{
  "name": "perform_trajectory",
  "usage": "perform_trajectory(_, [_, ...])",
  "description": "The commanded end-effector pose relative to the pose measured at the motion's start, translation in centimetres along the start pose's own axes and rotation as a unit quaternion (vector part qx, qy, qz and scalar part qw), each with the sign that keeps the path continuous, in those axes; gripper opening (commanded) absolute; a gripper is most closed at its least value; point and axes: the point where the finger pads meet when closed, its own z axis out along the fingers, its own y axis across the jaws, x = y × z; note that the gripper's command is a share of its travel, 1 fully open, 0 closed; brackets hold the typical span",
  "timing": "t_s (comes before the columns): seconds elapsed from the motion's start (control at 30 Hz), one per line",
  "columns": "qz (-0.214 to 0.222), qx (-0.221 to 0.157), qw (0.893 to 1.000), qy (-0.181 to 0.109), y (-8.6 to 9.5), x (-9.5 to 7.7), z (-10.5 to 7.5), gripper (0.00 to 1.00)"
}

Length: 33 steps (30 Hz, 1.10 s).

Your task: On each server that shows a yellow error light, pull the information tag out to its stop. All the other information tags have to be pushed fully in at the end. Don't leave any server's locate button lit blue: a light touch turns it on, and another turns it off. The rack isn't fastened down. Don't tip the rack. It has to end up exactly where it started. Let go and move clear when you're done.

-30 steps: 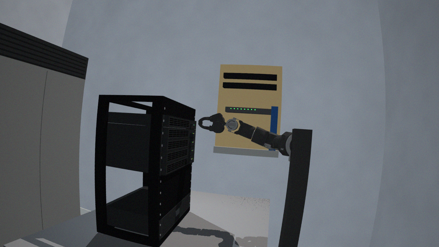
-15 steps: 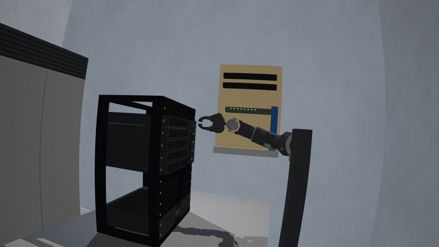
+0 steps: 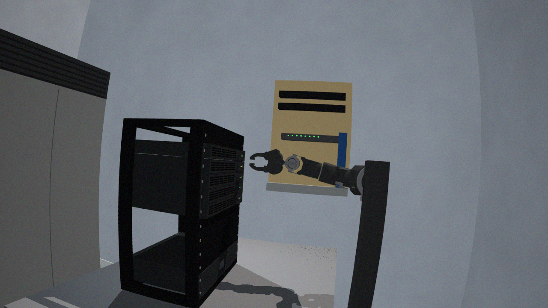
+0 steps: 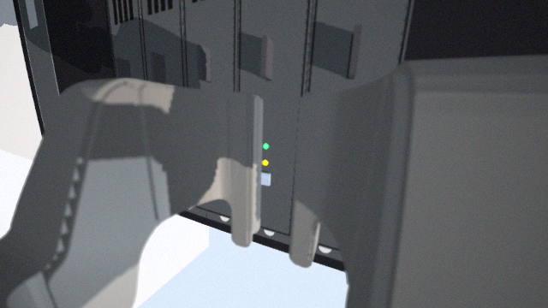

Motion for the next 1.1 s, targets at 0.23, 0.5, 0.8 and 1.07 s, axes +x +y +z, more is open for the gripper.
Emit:
perform_trajectory(0.23, [0.005, -0.014, 1.0, -0.006, -5.8, 2.0, -2.3, 0.1])
perform_trajectory(0.5, [0.005, -0.014, 1.0, -0.005, -11.2, 3.9, -4.2, 0.1])
perform_trajectory(0.8, [0.005, -0.014, 1.0, -0.005, -15.3, 5.3, -5.6, 0.1])
perform_trajectory(1.07, [0.004, -0.013, 1.0, -0.004, -15.6, 5.4, -5.8, 0.1])
